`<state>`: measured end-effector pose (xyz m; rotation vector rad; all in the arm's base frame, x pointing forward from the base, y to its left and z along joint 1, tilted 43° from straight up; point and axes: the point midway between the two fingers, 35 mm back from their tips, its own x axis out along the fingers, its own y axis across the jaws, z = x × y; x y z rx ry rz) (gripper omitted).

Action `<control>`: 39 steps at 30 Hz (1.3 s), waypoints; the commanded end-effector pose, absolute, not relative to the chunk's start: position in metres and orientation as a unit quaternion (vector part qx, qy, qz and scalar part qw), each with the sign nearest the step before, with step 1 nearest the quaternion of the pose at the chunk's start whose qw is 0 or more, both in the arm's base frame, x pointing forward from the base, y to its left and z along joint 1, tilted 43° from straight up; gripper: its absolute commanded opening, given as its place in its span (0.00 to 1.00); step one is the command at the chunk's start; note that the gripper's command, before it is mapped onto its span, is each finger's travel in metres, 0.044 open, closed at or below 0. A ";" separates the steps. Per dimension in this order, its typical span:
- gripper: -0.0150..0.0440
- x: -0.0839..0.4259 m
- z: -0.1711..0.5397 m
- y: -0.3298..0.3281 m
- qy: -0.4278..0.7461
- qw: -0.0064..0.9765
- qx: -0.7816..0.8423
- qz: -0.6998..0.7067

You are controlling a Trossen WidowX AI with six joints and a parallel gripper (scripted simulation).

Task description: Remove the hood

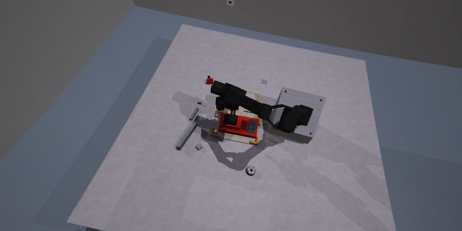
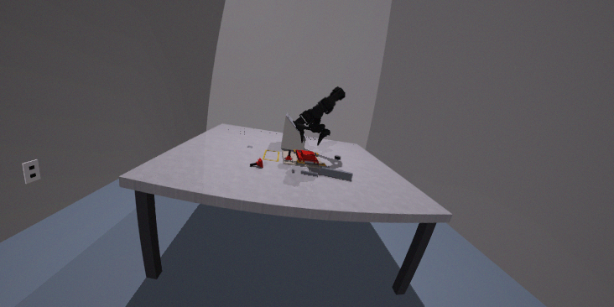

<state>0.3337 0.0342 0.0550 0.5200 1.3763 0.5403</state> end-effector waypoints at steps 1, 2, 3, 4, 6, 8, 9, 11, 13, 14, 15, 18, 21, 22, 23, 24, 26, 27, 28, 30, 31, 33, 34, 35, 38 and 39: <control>1.00 0.327 0.056 0.034 0.625 0.692 0.262 0.249; 1.00 0.327 0.056 0.034 0.625 0.692 0.262 0.249; 1.00 0.327 0.056 0.034 0.625 0.692 0.262 0.249; 1.00 0.326 0.056 0.034 0.625 0.692 0.262 0.249; 1.00 0.326 0.056 0.034 0.625 0.692 0.262 0.249; 1.00 0.327 0.055 0.034 0.625 0.692 0.262 0.249; 1.00 0.327 0.055 0.034 0.625 0.692 0.262 0.249; 1.00 0.327 0.054 0.035 0.625 0.692 0.262 0.249; 1.00 0.327 0.053 0.036 0.625 0.692 0.262 0.249; 1.00 0.327 0.052 0.037 0.625 0.692 0.262 0.249; 1.00 0.327 0.052 0.037 0.625 0.692 0.262 0.249; 1.00 0.328 0.050 0.039 0.625 0.692 0.262 0.249; 1.00 0.328 0.048 0.040 0.625 0.692 0.262 0.249; 1.00 0.328 0.048 0.041 0.625 0.692 0.262 0.249; 1.00 0.328 0.047 0.041 0.625 0.692 0.262 0.249; 1.00 0.328 0.047 0.042 0.625 0.692 0.262 0.249; 1.00 0.329 0.045 0.043 0.625 0.692 0.262 0.249; 1.00 0.329 0.045 0.043 0.625 0.692 0.262 0.249; 1.00 0.329 0.044 0.044 0.625 0.693 0.262 0.249; 1.00 0.329 0.043 0.045 0.625 0.693 0.262 0.249; 1.00 0.329 0.043 0.045 0.625 0.693 0.262 0.249; 1.00 0.329 0.041 0.046 0.625 0.693 0.262 0.249; 1.00 0.329 0.041 0.047 0.625 0.693 0.262 0.249; 1.00 0.329 0.040 0.047 0.624 0.693 0.262 0.249; 1.00 0.330 0.039 0.049 0.624 0.692 0.262 0.249; 1.00 0.330 0.038 0.050 0.624 0.692 0.262 0.249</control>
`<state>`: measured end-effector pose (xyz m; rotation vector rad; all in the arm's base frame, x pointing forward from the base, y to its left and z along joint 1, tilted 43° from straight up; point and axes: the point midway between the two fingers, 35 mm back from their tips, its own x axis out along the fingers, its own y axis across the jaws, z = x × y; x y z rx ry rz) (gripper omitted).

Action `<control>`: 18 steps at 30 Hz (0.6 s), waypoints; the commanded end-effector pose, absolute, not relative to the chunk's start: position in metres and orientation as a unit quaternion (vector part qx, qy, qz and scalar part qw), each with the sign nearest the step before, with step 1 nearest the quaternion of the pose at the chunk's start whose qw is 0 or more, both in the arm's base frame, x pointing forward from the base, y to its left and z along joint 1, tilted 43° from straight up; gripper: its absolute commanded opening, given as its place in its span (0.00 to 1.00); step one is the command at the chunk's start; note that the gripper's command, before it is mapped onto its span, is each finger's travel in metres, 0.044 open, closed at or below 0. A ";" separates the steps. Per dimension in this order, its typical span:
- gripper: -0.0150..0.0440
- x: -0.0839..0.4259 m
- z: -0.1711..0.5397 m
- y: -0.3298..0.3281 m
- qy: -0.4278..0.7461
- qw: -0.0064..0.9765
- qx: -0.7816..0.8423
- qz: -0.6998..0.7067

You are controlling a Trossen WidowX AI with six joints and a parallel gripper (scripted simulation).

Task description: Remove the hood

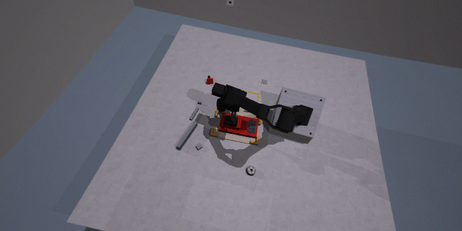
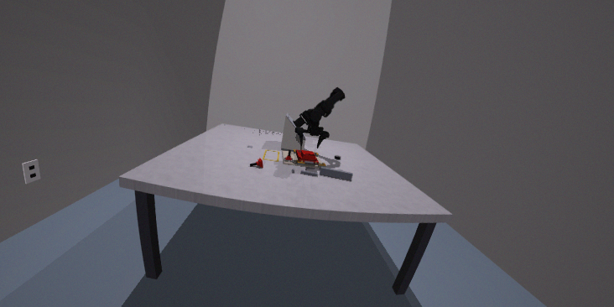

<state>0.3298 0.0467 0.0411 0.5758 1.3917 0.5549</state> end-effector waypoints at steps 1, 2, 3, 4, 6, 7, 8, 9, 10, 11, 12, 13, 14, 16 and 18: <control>1.00 0.330 0.037 0.050 0.624 0.692 0.262 0.249; 1.00 0.330 0.037 0.051 0.624 0.692 0.262 0.249; 1.00 0.330 0.036 0.051 0.624 0.692 0.262 0.249; 1.00 0.330 0.036 0.052 0.624 0.692 0.262 0.249; 1.00 0.330 0.035 0.053 0.624 0.692 0.262 0.249; 1.00 0.330 0.034 0.053 0.624 0.692 0.262 0.249; 1.00 0.330 0.033 0.054 0.624 0.692 0.262 0.249; 1.00 0.330 0.033 0.054 0.624 0.692 0.262 0.249; 1.00 0.330 0.032 0.055 0.624 0.692 0.262 0.249; 1.00 0.330 0.032 0.055 0.624 0.692 0.262 0.249; 1.00 0.330 0.031 0.056 0.624 0.692 0.262 0.249; 1.00 0.330 0.031 0.057 0.624 0.692 0.262 0.249; 1.00 0.330 0.030 0.057 0.624 0.692 0.262 0.249; 1.00 0.331 0.029 0.058 0.624 0.692 0.262 0.249; 1.00 0.331 0.028 0.059 0.624 0.692 0.262 0.249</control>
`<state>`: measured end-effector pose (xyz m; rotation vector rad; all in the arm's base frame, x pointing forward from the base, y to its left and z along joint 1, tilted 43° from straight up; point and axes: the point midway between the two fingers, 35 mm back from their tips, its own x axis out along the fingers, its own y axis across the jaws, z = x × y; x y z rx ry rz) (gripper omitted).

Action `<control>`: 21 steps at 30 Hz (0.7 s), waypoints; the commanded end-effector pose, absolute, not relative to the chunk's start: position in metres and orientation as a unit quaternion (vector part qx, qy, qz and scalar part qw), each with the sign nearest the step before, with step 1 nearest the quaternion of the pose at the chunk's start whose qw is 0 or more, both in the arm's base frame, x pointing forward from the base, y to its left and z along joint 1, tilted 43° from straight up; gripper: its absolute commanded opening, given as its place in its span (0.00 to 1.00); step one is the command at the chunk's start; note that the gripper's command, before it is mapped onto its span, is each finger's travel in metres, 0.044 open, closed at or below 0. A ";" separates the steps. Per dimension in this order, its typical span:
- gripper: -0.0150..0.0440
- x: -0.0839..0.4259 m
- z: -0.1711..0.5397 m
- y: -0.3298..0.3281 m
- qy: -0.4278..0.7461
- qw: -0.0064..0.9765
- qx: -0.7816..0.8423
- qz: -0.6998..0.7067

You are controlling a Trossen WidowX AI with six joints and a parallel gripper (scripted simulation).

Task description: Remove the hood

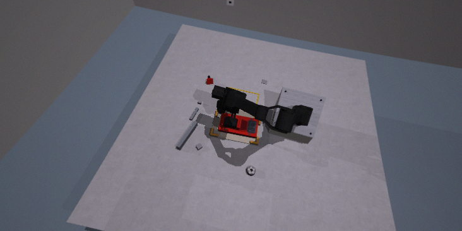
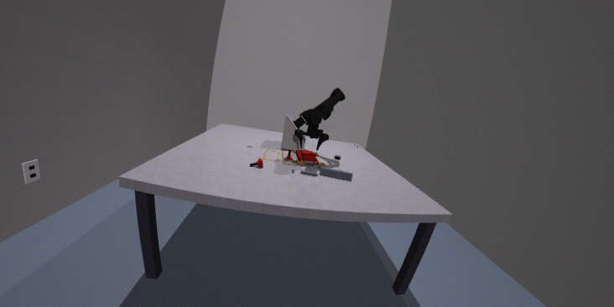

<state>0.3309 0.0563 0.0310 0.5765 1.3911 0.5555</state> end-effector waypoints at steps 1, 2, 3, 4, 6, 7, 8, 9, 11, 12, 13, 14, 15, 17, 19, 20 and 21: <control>1.00 0.331 0.027 0.060 0.624 0.692 0.262 0.249; 1.00 0.331 0.027 0.060 0.624 0.692 0.262 0.249; 1.00 0.331 0.026 0.061 0.624 0.692 0.262 0.249; 1.00 0.331 0.026 0.061 0.624 0.692 0.262 0.249; 1.00 0.331 0.025 0.062 0.624 0.692 0.262 0.249; 1.00 0.331 0.024 0.063 0.624 0.692 0.262 0.249; 1.00 0.331 0.024 0.064 0.624 0.692 0.262 0.249; 1.00 0.331 0.023 0.064 0.624 0.692 0.262 0.250; 1.00 0.331 0.022 0.065 0.624 0.692 0.262 0.250; 1.00 0.331 0.021 0.066 0.624 0.692 0.262 0.250; 1.00 0.331 0.021 0.066 0.624 0.692 0.262 0.250; 1.00 0.331 0.020 0.067 0.624 0.692 0.263 0.250; 1.00 0.331 0.020 0.067 0.624 0.692 0.263 0.250; 1.00 0.331 0.019 0.068 0.624 0.692 0.263 0.250; 1.00 0.331 0.018 0.069 0.624 0.692 0.263 0.250; 1.00 0.331 0.017 0.070 0.624 0.692 0.263 0.250; 1.00 0.331 0.017 0.070 0.624 0.692 0.263 0.250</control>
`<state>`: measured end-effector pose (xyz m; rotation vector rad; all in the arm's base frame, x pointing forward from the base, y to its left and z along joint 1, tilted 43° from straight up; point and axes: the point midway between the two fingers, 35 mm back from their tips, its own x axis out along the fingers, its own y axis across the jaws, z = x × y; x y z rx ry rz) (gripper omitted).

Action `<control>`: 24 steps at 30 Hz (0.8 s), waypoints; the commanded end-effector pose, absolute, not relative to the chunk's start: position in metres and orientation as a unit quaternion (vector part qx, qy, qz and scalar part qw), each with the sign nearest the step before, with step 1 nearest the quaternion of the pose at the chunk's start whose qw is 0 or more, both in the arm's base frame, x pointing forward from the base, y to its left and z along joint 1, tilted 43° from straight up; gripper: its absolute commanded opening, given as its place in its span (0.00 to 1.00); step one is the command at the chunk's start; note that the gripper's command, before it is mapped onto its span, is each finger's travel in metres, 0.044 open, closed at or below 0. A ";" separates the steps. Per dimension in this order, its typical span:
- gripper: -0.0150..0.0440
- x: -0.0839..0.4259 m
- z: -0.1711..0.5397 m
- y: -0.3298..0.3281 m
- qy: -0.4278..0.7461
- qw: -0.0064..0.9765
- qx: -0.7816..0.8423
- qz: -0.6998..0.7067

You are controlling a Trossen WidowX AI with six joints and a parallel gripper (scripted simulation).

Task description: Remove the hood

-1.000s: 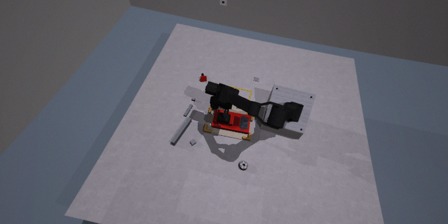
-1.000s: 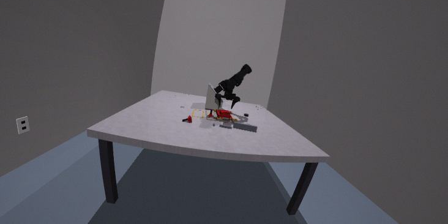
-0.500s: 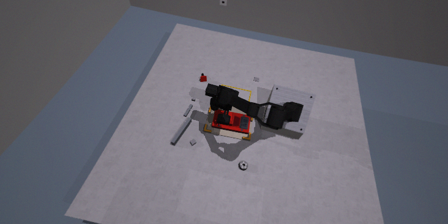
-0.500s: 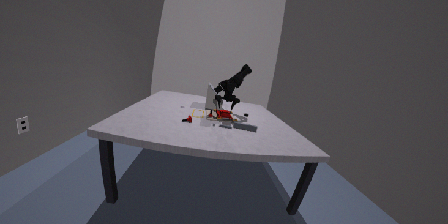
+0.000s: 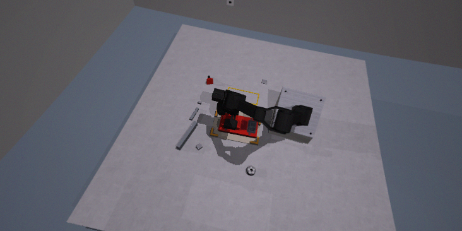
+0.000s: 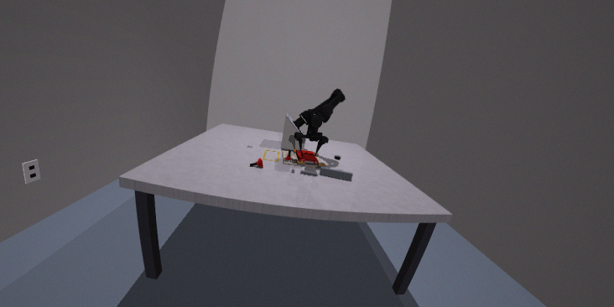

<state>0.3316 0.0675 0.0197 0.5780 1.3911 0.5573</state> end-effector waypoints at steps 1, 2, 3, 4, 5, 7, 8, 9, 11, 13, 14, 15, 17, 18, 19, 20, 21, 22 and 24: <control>1.00 0.331 0.017 0.070 0.624 0.692 0.263 0.250; 1.00 0.331 0.017 0.070 0.624 0.692 0.263 0.250; 1.00 0.332 0.017 0.070 0.624 0.692 0.263 0.250; 1.00 0.332 0.017 0.070 0.624 0.692 0.263 0.250; 1.00 0.332 0.016 0.071 0.624 0.692 0.263 0.250; 1.00 0.332 0.015 0.071 0.624 0.692 0.263 0.250; 1.00 0.332 0.015 0.072 0.624 0.692 0.263 0.250; 1.00 0.332 0.015 0.072 0.624 0.692 0.263 0.250; 1.00 0.332 0.014 0.073 0.624 0.692 0.263 0.250; 1.00 0.332 0.013 0.073 0.624 0.692 0.263 0.250; 1.00 0.332 0.013 0.074 0.624 0.692 0.263 0.250; 1.00 0.332 0.013 0.074 0.624 0.692 0.263 0.250; 1.00 0.332 0.012 0.075 0.624 0.692 0.263 0.250; 1.00 0.332 0.011 0.075 0.624 0.692 0.263 0.250; 1.00 0.332 0.011 0.075 0.624 0.692 0.263 0.250; 1.00 0.332 0.011 0.076 0.624 0.692 0.263 0.250; 1.00 0.332 0.010 0.076 0.624 0.692 0.263 0.250; 1.00 0.332 0.010 0.076 0.624 0.692 0.263 0.250; 1.00 0.333 0.009 0.077 0.624 0.692 0.263 0.250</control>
